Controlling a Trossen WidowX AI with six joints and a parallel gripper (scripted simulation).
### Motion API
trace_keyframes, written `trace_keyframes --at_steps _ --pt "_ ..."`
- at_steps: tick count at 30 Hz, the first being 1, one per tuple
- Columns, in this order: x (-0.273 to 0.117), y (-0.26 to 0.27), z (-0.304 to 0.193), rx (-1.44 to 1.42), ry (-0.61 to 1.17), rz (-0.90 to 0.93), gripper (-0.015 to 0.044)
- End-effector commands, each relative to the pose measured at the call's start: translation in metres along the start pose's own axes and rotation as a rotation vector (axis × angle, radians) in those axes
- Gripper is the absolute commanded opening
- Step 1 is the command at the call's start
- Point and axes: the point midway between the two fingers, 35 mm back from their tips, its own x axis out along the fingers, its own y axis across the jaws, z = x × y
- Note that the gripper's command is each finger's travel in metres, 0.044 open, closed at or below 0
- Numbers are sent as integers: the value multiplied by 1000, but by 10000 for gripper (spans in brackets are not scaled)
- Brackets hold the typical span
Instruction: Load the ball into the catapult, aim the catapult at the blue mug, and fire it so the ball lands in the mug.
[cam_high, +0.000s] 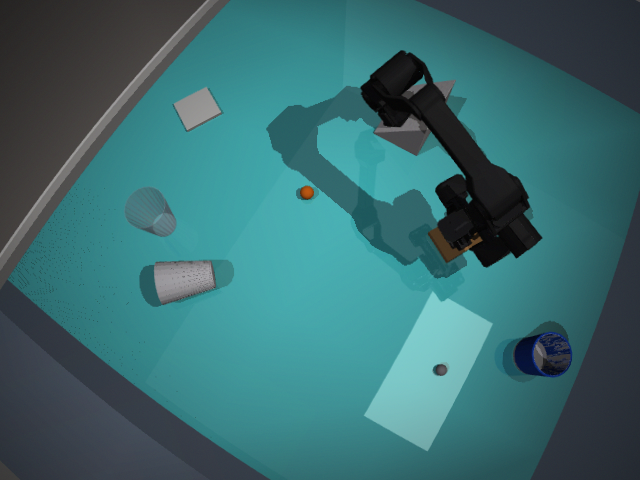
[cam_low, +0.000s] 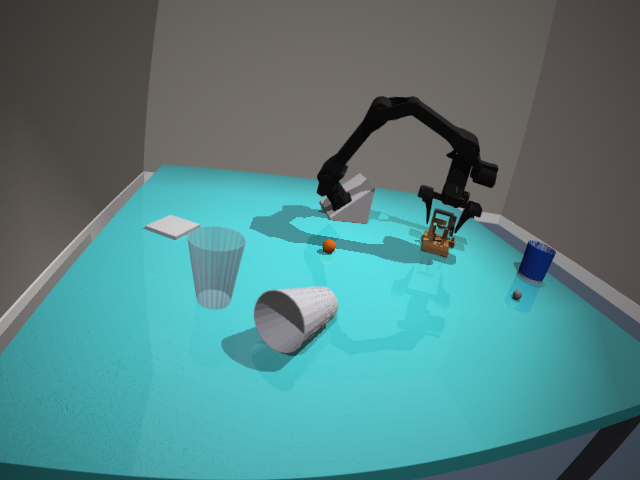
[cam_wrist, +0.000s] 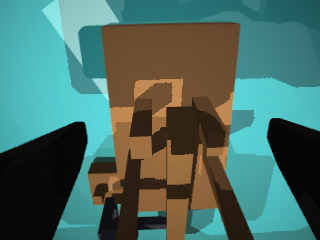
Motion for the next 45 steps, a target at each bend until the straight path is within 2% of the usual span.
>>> trace_keyframes --at_steps 1,3,5,6,12,18,45 --pt "-58 -2 -2 3 0 22 440" --pt "-67 -4 -2 2 0 21 440" --pt "-67 -4 -2 2 0 21 440" --pt "-55 1 -2 0 -5 37 440" --pt "-61 -5 -2 -3 -1 33 440" --pt "-16 -3 -2 -3 -2 33 440" --pt "20 -1 -1 -2 -3 33 440"
